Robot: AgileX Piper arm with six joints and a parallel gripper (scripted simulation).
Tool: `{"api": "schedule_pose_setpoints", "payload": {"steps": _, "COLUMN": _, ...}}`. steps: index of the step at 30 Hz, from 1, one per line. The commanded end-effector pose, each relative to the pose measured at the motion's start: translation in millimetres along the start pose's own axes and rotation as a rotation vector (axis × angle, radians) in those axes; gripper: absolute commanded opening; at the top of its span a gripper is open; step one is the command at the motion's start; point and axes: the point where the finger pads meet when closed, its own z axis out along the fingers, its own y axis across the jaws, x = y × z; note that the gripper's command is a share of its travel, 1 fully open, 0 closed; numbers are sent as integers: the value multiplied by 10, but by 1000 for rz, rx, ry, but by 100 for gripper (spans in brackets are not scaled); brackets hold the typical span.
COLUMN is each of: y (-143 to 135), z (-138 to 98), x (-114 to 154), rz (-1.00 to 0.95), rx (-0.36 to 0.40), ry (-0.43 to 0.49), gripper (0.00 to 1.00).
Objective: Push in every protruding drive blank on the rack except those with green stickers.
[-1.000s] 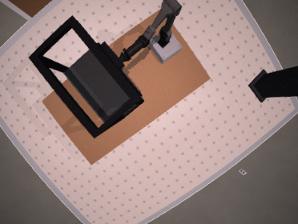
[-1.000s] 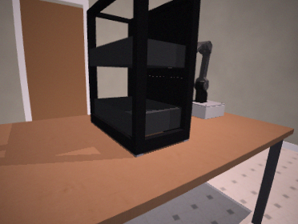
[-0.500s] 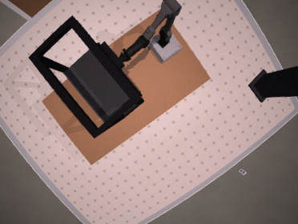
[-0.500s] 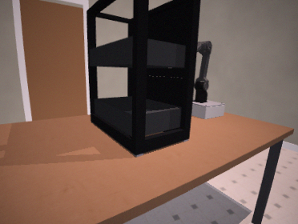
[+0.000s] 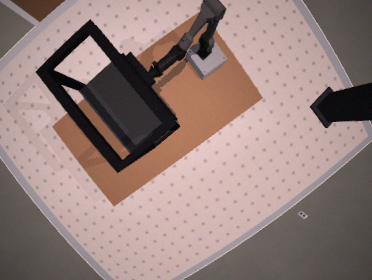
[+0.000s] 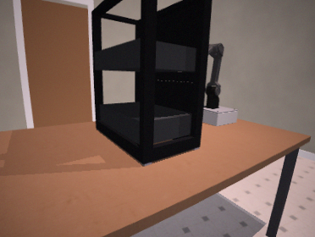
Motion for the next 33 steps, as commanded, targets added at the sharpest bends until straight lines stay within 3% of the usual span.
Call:
{"api": "schedule_pose_setpoints", "payload": {"steps": 1, "y": -1, "z": 15, "x": 6, "rz": 1, "rx": 0, "ry": 1, "gripper": 0}}
{"api": "schedule_pose_setpoints", "payload": {"steps": 27, "y": 0, "z": 48, "x": 6, "rz": 1, "rx": 0, "ry": 1, "gripper": 0}}
{"api": "schedule_pose_setpoints", "payload": {"steps": 33, "y": 0, "z": -215, "x": 6, "rz": 1, "rx": 0, "ry": 1, "gripper": 0}}
